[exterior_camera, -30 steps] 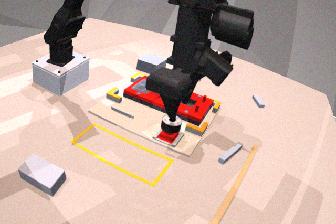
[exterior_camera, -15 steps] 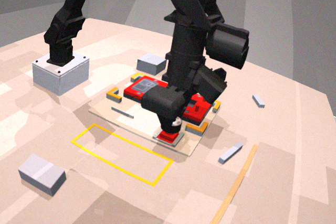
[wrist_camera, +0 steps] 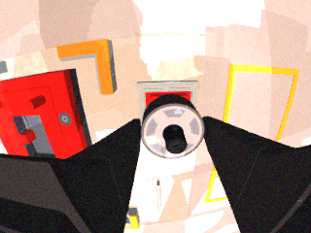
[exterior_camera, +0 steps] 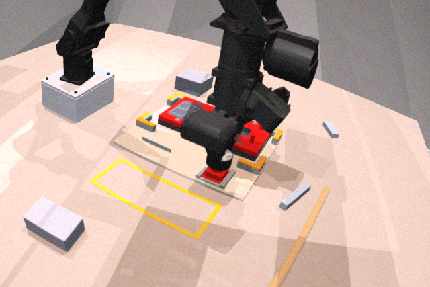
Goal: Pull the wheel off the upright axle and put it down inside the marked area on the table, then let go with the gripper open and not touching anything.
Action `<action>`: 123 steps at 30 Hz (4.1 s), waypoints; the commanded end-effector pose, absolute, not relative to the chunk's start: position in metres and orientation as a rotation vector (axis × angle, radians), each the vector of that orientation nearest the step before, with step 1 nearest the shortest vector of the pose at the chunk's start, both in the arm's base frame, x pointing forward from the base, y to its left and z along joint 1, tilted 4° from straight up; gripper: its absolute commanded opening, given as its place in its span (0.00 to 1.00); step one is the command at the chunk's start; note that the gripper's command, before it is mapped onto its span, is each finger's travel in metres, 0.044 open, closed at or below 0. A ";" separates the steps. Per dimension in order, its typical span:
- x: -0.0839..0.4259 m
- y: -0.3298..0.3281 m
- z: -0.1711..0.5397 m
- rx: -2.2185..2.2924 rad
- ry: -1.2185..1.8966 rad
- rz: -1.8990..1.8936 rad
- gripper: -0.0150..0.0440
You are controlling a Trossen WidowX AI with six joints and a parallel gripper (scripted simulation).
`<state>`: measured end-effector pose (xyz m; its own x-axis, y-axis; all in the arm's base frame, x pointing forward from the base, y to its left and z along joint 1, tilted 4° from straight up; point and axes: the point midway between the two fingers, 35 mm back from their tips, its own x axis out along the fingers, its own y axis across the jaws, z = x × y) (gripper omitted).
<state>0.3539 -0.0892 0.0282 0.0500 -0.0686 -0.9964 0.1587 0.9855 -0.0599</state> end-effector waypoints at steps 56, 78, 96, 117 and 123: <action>0.354 -0.088 0.047 0.070 1.515 -0.173 0.25; 0.353 -0.087 0.055 0.070 1.517 -0.173 0.25; 0.353 -0.087 0.060 0.069 1.518 -0.172 0.25; 0.350 -0.084 0.092 0.068 1.519 -0.172 0.25; 0.347 -0.085 0.092 0.067 1.525 -0.168 0.25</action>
